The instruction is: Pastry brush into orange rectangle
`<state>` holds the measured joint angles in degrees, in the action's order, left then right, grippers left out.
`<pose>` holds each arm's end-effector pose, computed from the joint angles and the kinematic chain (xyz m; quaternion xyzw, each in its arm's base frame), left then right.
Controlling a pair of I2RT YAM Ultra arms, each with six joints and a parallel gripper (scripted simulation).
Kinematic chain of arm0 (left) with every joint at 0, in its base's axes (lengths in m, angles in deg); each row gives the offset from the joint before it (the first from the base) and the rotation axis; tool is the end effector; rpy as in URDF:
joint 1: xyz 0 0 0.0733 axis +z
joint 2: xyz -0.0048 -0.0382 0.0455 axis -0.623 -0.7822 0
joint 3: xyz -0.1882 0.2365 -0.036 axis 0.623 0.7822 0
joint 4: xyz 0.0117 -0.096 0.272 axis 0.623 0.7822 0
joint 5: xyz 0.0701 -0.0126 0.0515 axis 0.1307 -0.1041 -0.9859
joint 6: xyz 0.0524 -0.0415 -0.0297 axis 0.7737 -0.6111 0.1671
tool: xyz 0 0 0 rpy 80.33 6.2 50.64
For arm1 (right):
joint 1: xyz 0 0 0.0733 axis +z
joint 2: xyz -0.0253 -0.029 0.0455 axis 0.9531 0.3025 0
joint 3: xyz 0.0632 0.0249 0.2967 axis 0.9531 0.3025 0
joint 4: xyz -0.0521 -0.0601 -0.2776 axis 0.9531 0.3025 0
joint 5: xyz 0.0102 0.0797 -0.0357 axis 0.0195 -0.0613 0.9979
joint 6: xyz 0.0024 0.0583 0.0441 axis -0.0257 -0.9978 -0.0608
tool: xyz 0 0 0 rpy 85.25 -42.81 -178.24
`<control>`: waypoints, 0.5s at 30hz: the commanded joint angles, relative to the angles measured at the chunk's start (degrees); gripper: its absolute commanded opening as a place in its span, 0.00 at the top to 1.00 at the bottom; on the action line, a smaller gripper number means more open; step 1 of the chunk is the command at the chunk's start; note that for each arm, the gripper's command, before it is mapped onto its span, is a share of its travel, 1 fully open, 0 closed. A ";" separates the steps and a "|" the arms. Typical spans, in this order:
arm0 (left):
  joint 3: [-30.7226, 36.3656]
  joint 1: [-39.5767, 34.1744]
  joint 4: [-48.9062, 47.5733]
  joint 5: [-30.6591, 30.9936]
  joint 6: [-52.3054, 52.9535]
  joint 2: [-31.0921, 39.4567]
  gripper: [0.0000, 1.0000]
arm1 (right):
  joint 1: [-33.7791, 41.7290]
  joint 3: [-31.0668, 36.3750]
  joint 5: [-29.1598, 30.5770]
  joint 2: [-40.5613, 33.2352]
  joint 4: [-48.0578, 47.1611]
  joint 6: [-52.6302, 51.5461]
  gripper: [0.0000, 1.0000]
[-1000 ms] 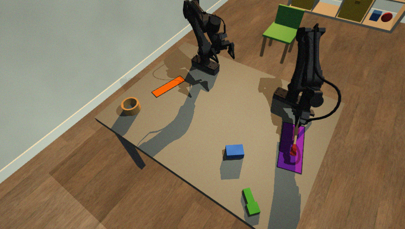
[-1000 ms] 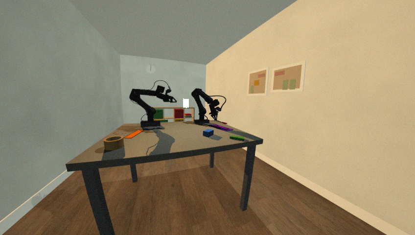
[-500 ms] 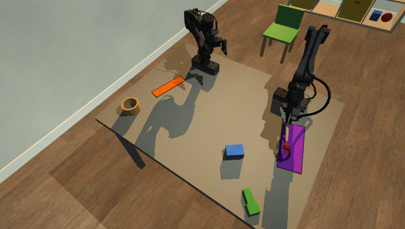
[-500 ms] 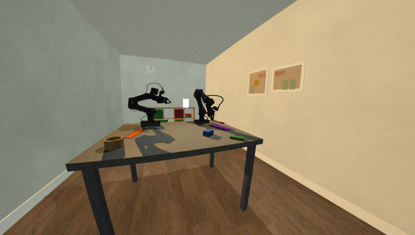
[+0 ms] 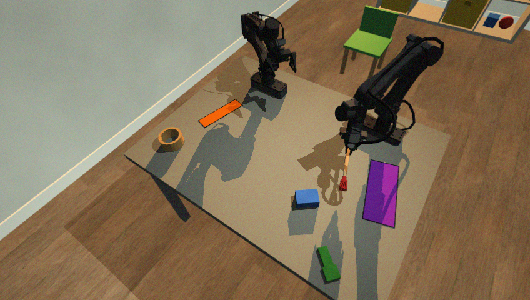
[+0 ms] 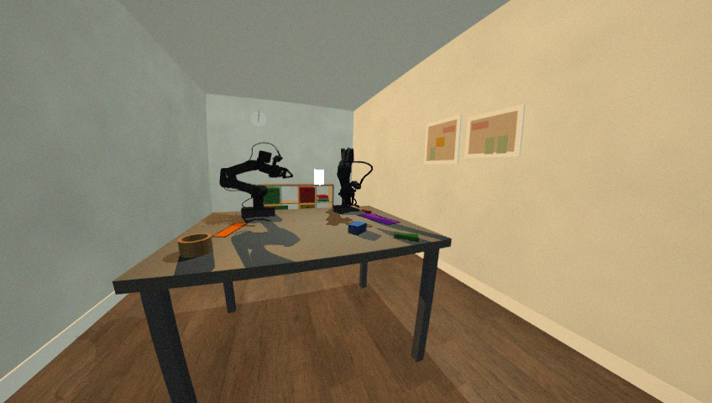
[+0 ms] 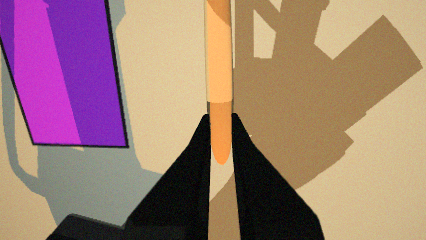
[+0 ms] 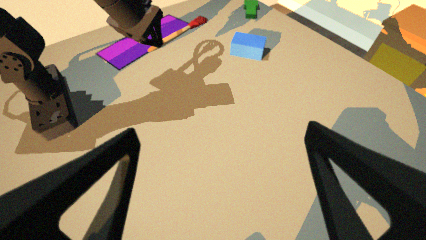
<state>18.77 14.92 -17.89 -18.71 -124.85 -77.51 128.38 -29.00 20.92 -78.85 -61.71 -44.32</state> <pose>0.2192 -0.0734 0.1809 -0.1773 0.9536 0.0393 0.2401 0.0606 0.0879 0.2640 -0.3854 0.6881 0.2579 0.5581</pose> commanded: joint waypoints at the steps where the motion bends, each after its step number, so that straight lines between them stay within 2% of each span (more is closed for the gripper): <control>1: -6.70 -8.68 1.48 -4.52 -10.02 -6.21 0.93 | -0.52 -0.24 -0.19 -1.18 -0.45 0.28 0.00; 6: -18.18 -21.00 4.55 -7.32 -17.74 -18.42 0.93 | -0.52 -0.24 -0.19 -1.19 -0.45 0.28 0.00; 12: -27.86 -24.76 7.01 -10.18 -21.40 -26.83 0.93 | -0.52 -0.24 -0.19 -1.20 -0.45 0.28 0.00; 15: -29.06 -25.31 7.55 -10.92 -21.97 -27.92 0.93 | -0.52 -0.24 -0.19 -1.20 -0.45 0.28 0.00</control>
<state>-7.46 -9.39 -12.84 -26.01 -144.09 -104.61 128.38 -29.00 20.92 -78.87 -61.71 -44.32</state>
